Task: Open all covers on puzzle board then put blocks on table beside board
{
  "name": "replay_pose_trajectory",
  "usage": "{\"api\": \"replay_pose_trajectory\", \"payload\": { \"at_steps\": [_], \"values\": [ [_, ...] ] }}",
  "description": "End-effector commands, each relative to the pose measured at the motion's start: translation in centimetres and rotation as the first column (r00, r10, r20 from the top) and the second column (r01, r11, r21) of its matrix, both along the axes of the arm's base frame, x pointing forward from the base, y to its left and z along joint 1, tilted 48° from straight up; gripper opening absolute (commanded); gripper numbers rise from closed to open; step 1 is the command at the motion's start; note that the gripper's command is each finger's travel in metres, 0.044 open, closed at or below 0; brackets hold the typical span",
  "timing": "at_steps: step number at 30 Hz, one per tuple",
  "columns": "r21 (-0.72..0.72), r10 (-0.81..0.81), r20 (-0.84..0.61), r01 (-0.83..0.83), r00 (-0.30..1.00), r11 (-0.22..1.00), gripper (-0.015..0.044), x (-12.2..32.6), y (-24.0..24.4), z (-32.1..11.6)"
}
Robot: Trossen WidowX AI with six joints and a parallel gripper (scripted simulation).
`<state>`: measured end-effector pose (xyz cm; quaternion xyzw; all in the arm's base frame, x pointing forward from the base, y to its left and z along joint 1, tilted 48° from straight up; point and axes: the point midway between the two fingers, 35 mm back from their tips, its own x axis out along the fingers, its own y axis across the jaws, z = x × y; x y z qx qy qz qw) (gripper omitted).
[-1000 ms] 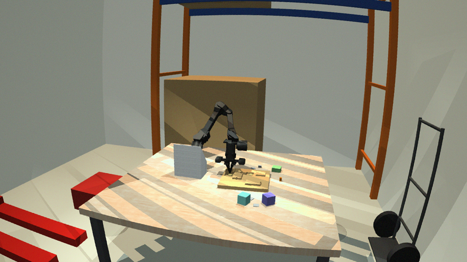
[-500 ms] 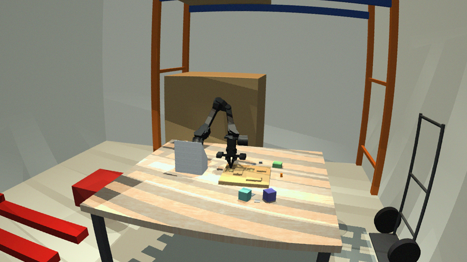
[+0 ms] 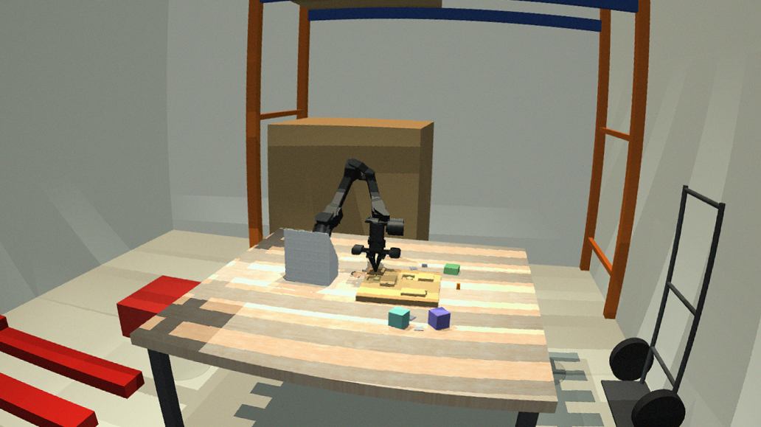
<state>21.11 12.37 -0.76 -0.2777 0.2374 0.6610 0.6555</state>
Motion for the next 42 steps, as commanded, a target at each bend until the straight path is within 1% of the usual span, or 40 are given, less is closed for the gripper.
{"api": "replay_pose_trajectory", "payload": {
  "at_steps": [1, 26, 27, 42],
  "values": [
    [0.005, -0.001, 0.01, 0.001, 1.0, 1.0, 0.0, 0.3, -0.4, 0.6],
    [0.007, -0.001, 0.01, 0.001, 1.0, 1.0, 0.0, 0.1, -2.4, 3.0],
    [0.001, 0.001, 0.0, -0.001, 1.0, 1.0, 0.0, 0.0, -2.1, 2.4],
    [0.006, -0.001, 0.013, 0.001, 1.0, 1.0, 0.0, 7.9, -4.5, 1.9]
  ]
}}
